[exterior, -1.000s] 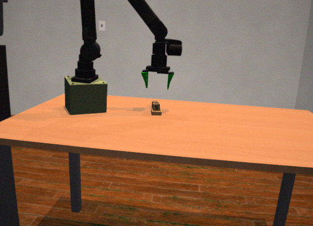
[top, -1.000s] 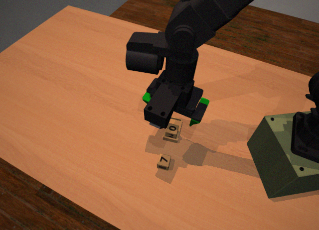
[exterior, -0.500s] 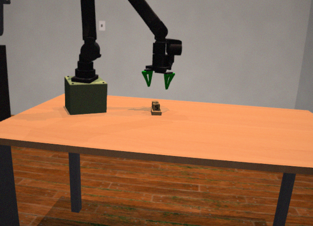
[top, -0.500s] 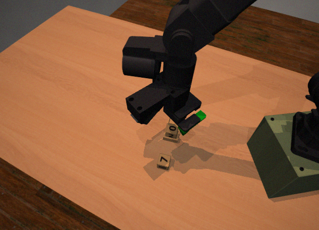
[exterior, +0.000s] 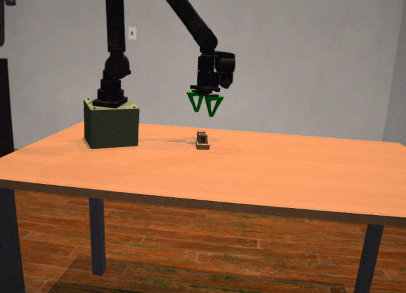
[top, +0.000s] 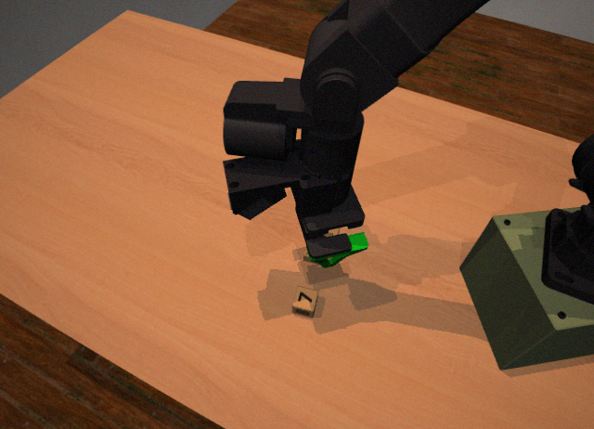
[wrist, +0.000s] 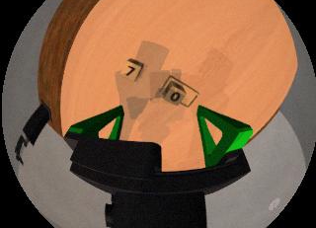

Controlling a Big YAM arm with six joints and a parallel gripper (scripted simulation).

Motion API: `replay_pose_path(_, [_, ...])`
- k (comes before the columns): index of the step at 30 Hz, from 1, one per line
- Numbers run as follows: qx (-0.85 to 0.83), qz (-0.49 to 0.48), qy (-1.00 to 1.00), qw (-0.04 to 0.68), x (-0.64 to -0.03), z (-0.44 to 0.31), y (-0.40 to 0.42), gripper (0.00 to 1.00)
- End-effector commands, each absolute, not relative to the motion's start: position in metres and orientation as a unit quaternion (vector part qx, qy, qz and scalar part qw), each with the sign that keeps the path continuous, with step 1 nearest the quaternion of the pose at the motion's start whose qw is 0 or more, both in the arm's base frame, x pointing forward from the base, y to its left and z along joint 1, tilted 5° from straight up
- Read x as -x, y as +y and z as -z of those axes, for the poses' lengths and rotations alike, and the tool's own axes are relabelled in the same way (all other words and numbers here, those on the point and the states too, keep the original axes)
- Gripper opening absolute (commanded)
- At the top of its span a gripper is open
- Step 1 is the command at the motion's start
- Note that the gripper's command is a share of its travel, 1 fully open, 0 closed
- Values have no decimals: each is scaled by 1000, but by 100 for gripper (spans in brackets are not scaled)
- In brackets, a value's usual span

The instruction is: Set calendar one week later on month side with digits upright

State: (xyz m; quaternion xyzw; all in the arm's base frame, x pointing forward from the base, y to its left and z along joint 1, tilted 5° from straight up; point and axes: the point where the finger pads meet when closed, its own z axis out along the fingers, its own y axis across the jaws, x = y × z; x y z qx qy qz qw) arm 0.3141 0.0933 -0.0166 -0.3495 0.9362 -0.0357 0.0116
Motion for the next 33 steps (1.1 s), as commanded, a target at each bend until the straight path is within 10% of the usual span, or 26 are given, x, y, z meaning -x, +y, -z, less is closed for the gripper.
replay_pose_path(1, [262, 36, 963, 42, -340, 9, 110, 100])
replay_pose_path(33, [-181, 14, 982, 52, -333, 17, 138, 100])
